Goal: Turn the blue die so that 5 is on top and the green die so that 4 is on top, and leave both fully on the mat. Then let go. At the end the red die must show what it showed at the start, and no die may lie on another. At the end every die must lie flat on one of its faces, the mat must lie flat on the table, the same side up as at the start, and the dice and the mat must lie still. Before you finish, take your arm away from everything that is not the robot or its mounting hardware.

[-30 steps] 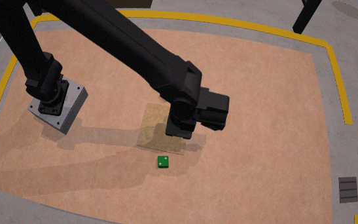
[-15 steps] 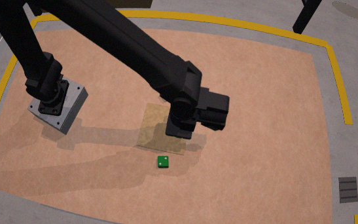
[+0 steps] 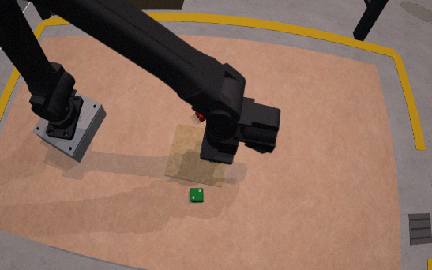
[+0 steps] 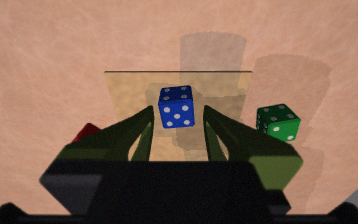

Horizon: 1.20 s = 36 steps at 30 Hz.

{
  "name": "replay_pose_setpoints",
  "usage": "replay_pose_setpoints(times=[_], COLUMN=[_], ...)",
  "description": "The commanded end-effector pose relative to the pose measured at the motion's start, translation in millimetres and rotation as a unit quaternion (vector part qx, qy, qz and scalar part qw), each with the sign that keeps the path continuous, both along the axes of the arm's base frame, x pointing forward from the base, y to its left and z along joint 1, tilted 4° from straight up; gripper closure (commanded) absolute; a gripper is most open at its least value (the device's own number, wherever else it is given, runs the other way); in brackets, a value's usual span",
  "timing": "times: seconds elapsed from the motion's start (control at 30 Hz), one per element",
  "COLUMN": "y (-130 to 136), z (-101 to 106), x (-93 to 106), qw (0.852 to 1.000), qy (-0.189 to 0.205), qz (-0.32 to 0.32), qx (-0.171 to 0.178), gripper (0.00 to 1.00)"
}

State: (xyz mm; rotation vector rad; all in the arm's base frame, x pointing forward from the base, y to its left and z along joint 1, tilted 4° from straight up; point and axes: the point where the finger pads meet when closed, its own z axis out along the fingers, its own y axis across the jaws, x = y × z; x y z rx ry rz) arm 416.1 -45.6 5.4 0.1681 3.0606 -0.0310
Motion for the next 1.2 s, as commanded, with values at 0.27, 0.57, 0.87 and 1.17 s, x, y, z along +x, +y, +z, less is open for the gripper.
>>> replay_pose_setpoints(times=[0.27, 0.57, 0.87, 1.17], y=[-5, -1, -2, -2], z=[85, 60, 67, 67], x=[18.4, -6.7, 0.9, 0.9], qw=[0.999, 1.0, 1.0, 1.0], qy=[-0.034, 0.009, 0.0, 0.0], qz=[-0.004, -0.005, -0.004, -0.005], qx=[-0.003, 0.002, 0.001, 0.001], gripper=[0.55, 0.55, 0.0, 0.0])
